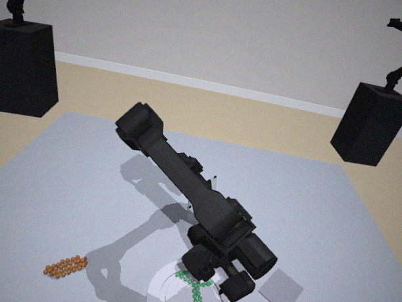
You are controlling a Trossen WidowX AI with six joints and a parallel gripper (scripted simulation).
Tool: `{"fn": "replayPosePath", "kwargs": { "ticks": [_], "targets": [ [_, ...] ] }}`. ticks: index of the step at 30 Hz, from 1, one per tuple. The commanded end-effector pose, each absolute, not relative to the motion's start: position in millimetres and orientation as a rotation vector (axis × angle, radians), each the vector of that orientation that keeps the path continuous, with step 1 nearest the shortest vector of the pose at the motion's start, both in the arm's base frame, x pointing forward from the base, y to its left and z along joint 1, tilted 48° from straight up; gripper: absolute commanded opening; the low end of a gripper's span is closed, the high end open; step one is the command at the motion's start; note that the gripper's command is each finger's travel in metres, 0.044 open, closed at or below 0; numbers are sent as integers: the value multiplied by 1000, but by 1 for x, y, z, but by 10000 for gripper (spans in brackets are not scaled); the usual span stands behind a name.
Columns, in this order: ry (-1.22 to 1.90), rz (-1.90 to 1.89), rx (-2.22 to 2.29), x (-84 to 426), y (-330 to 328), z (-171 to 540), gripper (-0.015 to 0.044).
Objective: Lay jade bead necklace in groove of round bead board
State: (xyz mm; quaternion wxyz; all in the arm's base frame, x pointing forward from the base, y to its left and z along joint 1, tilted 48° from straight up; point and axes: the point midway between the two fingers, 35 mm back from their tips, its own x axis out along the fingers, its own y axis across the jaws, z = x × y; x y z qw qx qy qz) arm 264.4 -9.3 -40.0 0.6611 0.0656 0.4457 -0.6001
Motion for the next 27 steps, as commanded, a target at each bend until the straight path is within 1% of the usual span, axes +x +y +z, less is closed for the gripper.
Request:
{"fn": "replayPosePath", "kwargs": {
  "ticks": [1, 6, 27],
  "targets": [
    [819, -1473, 365, 275, -5, -17, 256],
    [781, -1497, 404, 276, -4, -13, 125],
    [781, -1495, 407, 275, -20, -28, 120]
  ]
}}
